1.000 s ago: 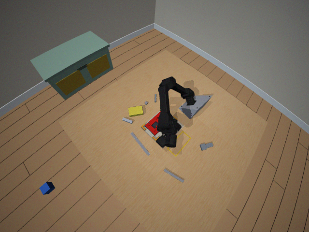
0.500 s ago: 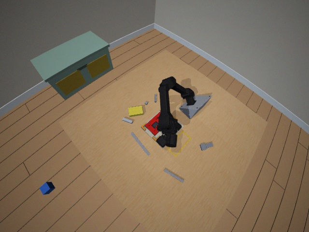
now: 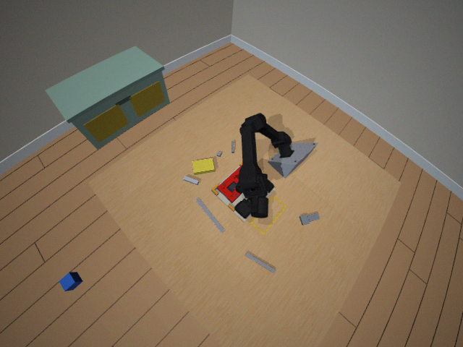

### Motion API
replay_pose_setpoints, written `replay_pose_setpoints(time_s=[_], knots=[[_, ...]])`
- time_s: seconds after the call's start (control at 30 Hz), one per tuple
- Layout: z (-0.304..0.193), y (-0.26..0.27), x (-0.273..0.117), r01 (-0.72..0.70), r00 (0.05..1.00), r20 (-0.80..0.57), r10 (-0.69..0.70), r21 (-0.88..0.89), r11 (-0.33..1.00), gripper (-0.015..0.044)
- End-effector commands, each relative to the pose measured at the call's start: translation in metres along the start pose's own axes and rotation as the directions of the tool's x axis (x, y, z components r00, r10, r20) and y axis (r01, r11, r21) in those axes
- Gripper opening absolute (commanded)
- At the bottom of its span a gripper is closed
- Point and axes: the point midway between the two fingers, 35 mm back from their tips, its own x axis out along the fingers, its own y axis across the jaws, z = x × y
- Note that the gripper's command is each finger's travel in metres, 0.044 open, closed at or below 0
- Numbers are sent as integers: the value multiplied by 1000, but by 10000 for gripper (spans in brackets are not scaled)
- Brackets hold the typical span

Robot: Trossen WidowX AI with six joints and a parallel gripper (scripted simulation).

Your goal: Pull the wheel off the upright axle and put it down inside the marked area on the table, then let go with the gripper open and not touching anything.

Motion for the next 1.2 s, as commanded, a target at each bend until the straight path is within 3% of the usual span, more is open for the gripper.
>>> replay_pose_setpoints(time_s=[0.0, 0.67, 1.17], knots=[[-3, -1, 1, 2, 1000, -1, -2, 0, 1000, 0], [-91, -53, -7, 2, 1000, -10, -2, 5, 1000, 0], [-93, -55, 13, 2, 1000, -9, -1, 5, 1000, 0]])
